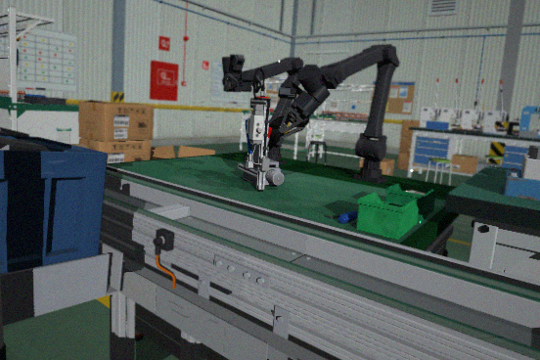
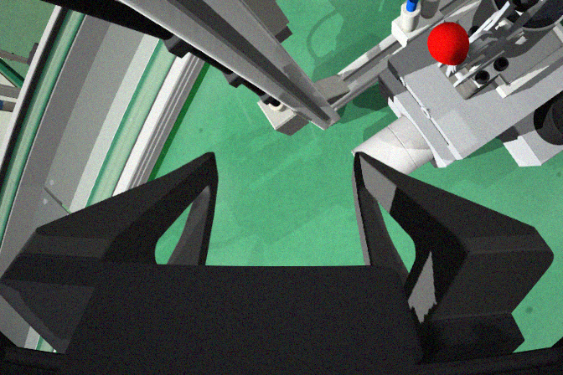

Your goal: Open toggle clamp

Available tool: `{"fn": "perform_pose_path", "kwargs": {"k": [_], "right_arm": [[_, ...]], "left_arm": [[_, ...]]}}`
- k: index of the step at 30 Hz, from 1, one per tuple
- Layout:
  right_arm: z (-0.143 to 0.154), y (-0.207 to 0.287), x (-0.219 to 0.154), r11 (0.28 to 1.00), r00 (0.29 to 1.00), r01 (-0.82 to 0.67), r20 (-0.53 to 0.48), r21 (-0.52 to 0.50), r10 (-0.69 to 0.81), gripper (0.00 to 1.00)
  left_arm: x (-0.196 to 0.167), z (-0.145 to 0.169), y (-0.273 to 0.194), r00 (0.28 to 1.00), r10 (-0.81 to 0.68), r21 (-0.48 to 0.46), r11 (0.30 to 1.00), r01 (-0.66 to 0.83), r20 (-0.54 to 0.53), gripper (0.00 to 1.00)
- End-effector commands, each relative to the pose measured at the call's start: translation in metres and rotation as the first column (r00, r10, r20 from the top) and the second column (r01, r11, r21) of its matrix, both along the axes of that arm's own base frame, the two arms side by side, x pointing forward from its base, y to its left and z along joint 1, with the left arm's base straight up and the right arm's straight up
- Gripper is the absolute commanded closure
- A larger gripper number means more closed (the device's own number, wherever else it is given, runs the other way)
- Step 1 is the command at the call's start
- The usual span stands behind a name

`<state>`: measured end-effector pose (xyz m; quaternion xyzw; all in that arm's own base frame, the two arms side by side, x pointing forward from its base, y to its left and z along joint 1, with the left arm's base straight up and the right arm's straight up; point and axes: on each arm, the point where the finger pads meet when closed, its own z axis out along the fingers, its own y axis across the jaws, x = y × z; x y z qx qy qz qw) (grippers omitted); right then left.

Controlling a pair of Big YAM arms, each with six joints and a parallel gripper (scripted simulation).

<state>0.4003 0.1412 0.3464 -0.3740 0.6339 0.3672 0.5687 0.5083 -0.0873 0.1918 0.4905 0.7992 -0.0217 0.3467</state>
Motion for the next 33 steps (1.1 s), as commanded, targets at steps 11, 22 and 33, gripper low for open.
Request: {"fn": "perform_pose_path", "kwargs": {"k": [11, 22, 33], "right_arm": [[0.059, -0.006, -0.002, 0.997, 0.987, -0.028, 0.156, -0.079, 0.04, 0.0], [0.062, -0.01, -0.008, 0.989, 0.983, -0.021, 0.177, -0.149, 0.047, 0.0], [0.057, -0.008, -0.006, 0.989, 0.985, -0.03, 0.164, -0.147, 0.055, 0.0]], "left_arm": [[-0.011, 0.066, -0.025, 0.967, 0.035, -0.081, 0.995, -0.057, -0.254, 0.4], [-0.023, 0.082, -0.088, 0.96, -0.159, -0.152, 0.98, 0.126, -0.231, 0.4], [-0.02, 0.077, -0.082, 0.96, -0.146, -0.148, 0.983, 0.113, -0.239, 0.4]]}}
